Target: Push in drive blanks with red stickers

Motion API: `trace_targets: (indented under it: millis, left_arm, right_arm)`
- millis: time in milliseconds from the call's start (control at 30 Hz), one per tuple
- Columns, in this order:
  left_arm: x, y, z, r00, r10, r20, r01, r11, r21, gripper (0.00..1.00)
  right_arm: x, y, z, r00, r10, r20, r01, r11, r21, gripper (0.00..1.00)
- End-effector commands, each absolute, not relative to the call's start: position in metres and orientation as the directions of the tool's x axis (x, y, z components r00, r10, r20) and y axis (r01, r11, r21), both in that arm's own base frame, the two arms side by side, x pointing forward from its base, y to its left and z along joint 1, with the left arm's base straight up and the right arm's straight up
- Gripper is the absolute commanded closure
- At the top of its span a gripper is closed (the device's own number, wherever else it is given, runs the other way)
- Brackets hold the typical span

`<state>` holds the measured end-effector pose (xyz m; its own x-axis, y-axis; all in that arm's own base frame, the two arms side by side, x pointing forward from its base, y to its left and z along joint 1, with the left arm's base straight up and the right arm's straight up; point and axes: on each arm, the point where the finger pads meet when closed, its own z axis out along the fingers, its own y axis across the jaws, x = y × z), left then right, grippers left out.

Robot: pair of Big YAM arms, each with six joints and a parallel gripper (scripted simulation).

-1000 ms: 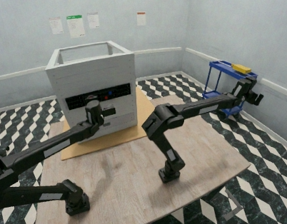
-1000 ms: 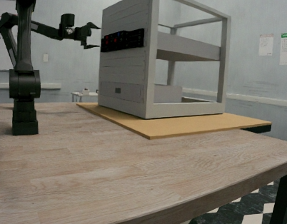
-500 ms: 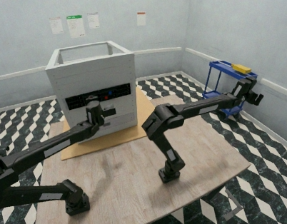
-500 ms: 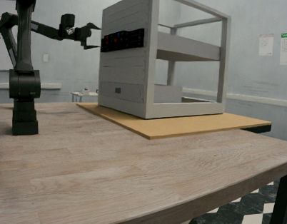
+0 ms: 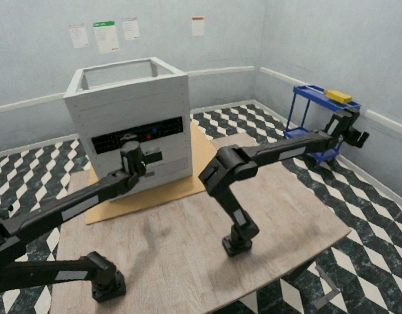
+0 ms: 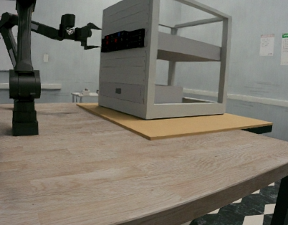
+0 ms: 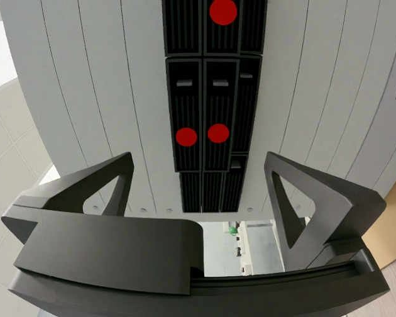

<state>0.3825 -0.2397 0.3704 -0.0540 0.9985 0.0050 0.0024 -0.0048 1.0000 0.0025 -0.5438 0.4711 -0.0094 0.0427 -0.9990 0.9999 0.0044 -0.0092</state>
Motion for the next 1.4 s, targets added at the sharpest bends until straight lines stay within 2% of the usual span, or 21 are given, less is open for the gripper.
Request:
trace_targets:
  millis: [0,700,733,1367]
  left_arm:
    - [0.3873,-0.2452,0.3859,-0.053,0.998,-0.028,-0.019,0.027,0.999,0.0]
    - [0.3873,-0.2452,0.3859,-0.053,0.998,-0.028,-0.019,0.027,0.999,0.0]
    - [0.3873,-0.2452,0.3859,-0.053,0.998,-0.028,-0.019,0.027,0.999,1.0]
    - [0.3873,-0.2452,0.3859,-0.053,0.998,-0.028,-0.019,0.027,0.999,1.0]
  right_arm:
    - [-0.0005,-0.5449,0.5005,0.0,0.0,-1.0,1.0,0.0,0.0,0.0]
    - [-0.0005,-0.5449,0.5005,0.0,0.0,-1.0,1.0,0.0,0.0,0.0]
    - [-0.0005,-0.5449,0.5005,0.0,0.0,-1.0,1.0,0.0,0.0,0.0]
    - [-0.0005,-0.5449,0.5005,0.0,0.0,-1.0,1.0,0.0,0.0,0.0]
